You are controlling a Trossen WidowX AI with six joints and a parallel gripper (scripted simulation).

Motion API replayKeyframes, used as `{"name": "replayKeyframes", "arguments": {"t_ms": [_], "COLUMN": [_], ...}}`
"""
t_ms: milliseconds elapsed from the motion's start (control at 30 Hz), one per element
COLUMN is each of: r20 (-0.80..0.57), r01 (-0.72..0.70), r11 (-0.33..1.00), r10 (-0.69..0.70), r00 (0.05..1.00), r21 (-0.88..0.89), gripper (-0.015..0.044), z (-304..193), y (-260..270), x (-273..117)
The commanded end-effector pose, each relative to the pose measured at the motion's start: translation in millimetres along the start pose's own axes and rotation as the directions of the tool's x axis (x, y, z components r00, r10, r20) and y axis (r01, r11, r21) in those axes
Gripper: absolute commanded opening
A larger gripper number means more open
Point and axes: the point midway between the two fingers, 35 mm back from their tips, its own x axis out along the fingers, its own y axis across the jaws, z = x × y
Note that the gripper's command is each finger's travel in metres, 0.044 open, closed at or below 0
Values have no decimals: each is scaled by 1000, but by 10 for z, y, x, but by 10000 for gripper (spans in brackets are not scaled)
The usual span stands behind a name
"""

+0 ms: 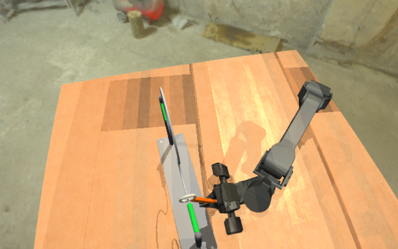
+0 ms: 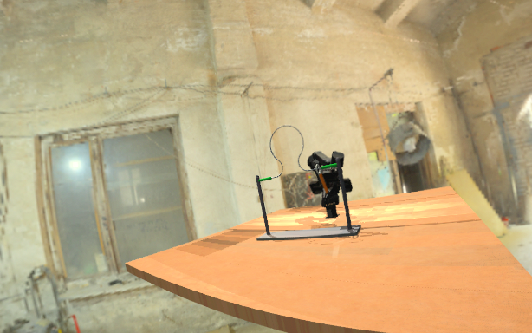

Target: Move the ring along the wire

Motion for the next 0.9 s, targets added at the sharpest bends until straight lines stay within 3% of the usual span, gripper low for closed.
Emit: {"name": "replayKeyframes", "arguments": {"t_ms": [0,867], "r20": [7,9], "r01": [3,2], "r11": [1000,1000], "r10": [-3,-2], "r00": [1000,1000], "r21": [9,10], "gripper": [-150,-150], "z": [33,34], "y": [47,306], "x": [-12,-44]}}
